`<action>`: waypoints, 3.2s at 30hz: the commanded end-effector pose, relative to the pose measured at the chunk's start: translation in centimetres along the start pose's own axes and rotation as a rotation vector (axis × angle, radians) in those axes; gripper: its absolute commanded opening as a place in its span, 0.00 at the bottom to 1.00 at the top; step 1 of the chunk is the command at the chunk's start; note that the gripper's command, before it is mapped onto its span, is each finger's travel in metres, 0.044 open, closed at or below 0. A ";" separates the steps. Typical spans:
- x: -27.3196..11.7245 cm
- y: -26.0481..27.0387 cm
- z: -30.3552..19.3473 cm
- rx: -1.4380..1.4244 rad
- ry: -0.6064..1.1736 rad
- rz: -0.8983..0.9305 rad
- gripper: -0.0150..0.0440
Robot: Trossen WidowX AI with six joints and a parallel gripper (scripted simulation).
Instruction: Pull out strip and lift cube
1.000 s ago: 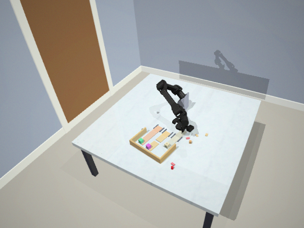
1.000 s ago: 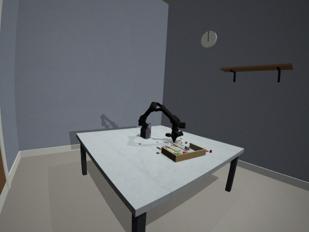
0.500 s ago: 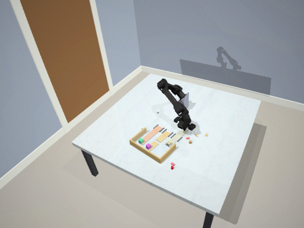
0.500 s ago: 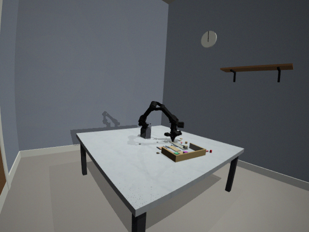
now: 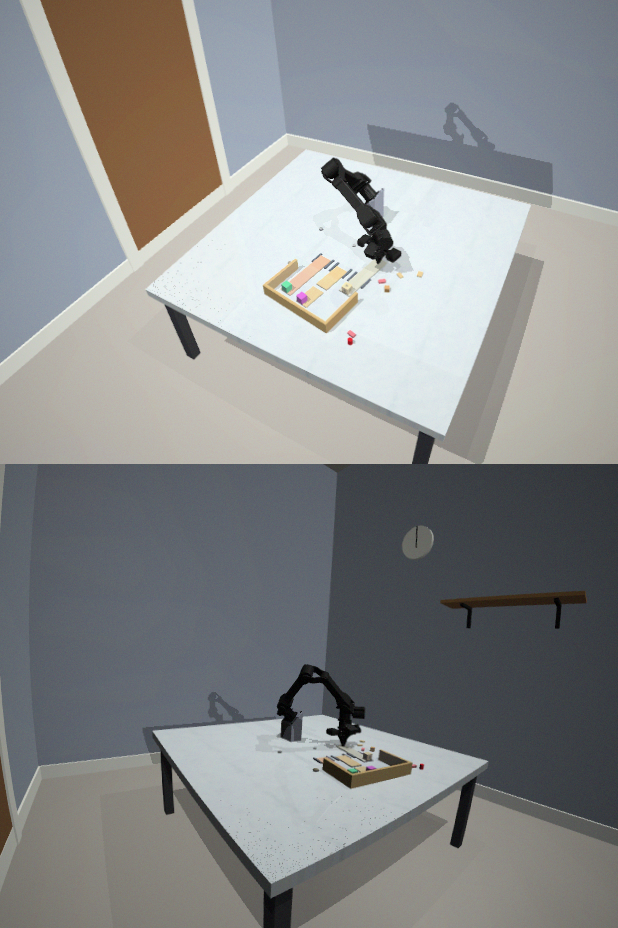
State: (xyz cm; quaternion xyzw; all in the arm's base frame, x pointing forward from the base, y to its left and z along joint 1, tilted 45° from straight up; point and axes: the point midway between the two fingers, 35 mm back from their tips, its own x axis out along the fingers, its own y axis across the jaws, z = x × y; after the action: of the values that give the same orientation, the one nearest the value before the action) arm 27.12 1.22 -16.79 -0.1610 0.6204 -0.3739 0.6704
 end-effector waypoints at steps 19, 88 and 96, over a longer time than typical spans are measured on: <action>0.6 -0.5 -3.3 -0.005 0.030 -0.011 0.25; -5.8 0.3 10.2 -0.040 0.027 -0.009 1.00; -6.1 0.3 13.4 -0.039 0.026 -0.009 1.00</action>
State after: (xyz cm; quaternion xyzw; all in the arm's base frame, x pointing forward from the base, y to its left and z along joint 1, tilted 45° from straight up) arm 39.27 2.90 -10.41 -0.1686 0.6343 -0.3650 0.6603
